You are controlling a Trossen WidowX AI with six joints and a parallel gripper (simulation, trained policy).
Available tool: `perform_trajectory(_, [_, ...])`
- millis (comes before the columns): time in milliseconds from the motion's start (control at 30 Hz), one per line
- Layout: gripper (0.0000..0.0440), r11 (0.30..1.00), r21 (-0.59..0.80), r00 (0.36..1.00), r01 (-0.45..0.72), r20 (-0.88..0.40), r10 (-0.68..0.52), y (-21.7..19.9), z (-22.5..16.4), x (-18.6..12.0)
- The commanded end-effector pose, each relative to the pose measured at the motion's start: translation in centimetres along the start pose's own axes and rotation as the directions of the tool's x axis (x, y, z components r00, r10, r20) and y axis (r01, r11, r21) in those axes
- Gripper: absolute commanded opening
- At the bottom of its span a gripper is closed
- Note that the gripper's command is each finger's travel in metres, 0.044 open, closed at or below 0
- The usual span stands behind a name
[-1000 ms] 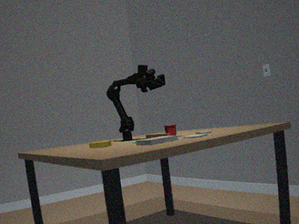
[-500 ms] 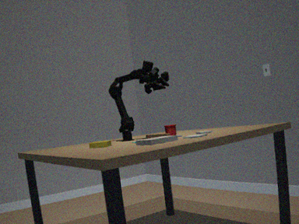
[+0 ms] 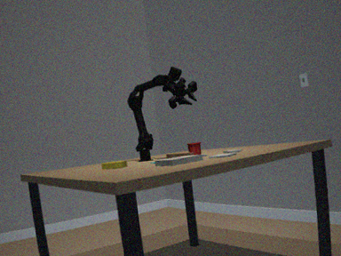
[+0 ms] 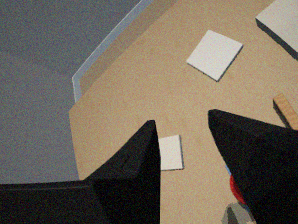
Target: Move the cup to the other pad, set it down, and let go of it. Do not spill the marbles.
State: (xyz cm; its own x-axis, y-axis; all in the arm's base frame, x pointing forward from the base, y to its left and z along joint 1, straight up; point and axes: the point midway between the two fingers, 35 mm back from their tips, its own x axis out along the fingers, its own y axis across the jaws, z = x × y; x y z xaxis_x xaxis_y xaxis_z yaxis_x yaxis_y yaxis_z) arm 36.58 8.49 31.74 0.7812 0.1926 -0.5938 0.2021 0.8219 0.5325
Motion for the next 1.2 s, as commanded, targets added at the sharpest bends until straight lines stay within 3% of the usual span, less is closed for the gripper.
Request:
perform_trajectory(0, [0.0143, 0.998, 0.052, 0.998, 0.026, -0.051, -0.023, 0.2, -0.6, 0.4])
perform_trajectory(600, [0.0124, 0.947, 0.216, 0.949, 0.239, -0.259, -0.18, -0.7, -3.2, 2.4])
perform_trajectory(1167, [0.0135, 0.85, 0.206, 0.825, 0.485, -0.43, -0.367, -3.9, -6.4, 4.3])
